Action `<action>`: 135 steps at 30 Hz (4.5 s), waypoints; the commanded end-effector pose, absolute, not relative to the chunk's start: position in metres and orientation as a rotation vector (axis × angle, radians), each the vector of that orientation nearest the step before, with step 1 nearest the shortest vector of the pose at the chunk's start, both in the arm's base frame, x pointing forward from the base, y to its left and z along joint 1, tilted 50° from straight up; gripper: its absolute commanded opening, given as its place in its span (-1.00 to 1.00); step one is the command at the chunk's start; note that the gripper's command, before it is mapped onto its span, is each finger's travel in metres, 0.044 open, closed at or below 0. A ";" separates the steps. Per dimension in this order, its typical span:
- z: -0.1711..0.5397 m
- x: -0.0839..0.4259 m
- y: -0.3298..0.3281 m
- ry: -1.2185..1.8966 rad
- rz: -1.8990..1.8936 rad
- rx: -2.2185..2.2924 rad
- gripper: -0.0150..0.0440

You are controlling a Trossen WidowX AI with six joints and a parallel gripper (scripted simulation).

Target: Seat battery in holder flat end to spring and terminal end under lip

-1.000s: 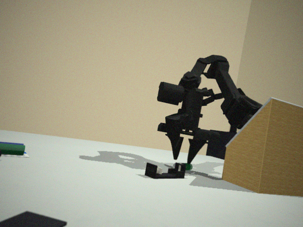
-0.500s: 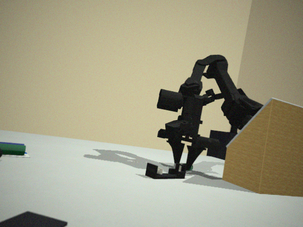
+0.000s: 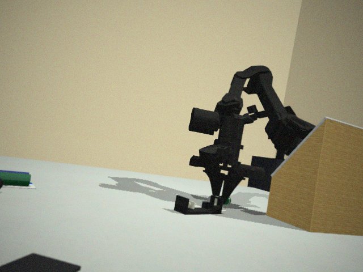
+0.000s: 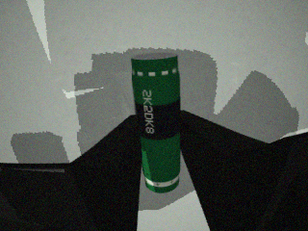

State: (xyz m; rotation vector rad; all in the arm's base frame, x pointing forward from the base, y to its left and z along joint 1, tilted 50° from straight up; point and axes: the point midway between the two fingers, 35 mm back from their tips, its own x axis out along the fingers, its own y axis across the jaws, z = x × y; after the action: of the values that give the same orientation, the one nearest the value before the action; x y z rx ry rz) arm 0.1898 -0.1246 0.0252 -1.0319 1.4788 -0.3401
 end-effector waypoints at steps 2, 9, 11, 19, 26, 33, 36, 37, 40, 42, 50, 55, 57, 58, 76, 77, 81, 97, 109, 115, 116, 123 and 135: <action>0.028 0.189 -0.119 1.485 -0.337 -1.034 -0.29; 0.051 0.185 -0.092 1.485 -0.336 -1.033 -0.29; 0.056 0.183 -0.088 1.484 -0.338 -1.036 -0.29; 0.051 0.192 -0.077 1.479 -0.283 -1.005 -0.29; 0.048 0.219 -0.059 1.479 -0.293 -0.991 -0.29; 0.038 0.247 -0.036 1.479 -0.304 -0.976 -0.29; 0.032 0.257 -0.025 1.479 -0.310 -0.970 -0.29; 0.030 0.261 -0.021 1.479 -0.312 -0.968 -0.29; 0.022 0.271 -0.010 1.479 -0.319 -0.962 -0.29; 0.016 0.277 -0.002 1.479 -0.324 -0.959 -0.29; -0.003 0.291 0.020 1.477 -0.342 -0.952 -0.29; -0.006 0.291 0.015 1.512 -0.367 -0.948 -0.29; -0.009 0.292 0.011 1.541 -0.386 -0.945 -0.29; -0.011 0.292 0.009 1.556 -0.395 -0.944 -0.29; -0.028 0.292 -0.013 1.726 -0.509 -0.930 -0.29; -0.028 0.292 -0.013 1.731 -0.512 -0.929 -0.29; -0.029 0.293 -0.014 1.752 -0.525 -0.923 -0.29; -0.034 0.298 -0.017 1.836 -0.580 -0.908 -0.29; -0.037 0.301 -0.020 1.897 -0.624 -0.900 -0.29; -0.039 0.302 -0.021 1.927 -0.646 -0.896 -0.29; -0.039 0.302 -0.022 1.931 -0.650 -0.895 -0.29; -0.040 0.305 -0.021 1.934 -0.653 -0.895 -0.29; -0.042 0.312 -0.020 1.933 -0.654 -0.895 -0.29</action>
State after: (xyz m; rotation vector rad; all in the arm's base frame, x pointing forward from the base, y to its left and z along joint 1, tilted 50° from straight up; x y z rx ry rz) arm 0.3101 -0.0207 -0.0381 -0.9016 1.9297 -0.6487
